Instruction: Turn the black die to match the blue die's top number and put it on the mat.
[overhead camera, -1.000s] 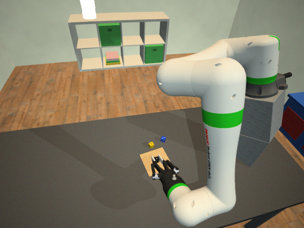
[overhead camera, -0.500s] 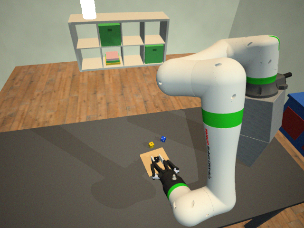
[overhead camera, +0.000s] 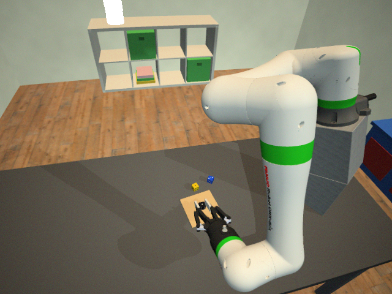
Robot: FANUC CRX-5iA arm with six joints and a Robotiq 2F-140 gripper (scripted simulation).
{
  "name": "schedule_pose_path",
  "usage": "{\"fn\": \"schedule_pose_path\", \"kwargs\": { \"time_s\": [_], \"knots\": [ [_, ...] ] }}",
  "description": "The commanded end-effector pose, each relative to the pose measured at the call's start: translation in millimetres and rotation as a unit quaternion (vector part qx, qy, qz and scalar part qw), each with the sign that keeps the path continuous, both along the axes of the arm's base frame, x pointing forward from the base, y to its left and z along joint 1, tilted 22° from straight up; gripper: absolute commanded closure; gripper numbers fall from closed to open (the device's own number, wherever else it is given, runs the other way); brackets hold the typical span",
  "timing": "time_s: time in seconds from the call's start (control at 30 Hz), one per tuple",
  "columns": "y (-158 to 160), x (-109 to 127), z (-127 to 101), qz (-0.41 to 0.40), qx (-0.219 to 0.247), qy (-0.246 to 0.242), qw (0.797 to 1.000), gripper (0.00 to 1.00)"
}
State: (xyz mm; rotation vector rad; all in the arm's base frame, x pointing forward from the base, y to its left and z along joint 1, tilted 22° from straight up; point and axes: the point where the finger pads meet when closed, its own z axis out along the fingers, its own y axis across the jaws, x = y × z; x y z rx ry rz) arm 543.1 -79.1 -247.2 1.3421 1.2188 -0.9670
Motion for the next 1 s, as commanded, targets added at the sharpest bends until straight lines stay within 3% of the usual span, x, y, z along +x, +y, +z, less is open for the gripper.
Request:
{"fn": "schedule_pose_path", "kwargs": {
  "time_s": [0.0,0.63,0.97],
  "knots": [
    [0,0,0,0.000,0.000,0.000,1.000,0.75],
    [1,0,0,0.000,0.000,0.000,1.000,0.75],
    [20,-1,3,0.000,0.000,0.000,1.000,0.75]
  ]
}}
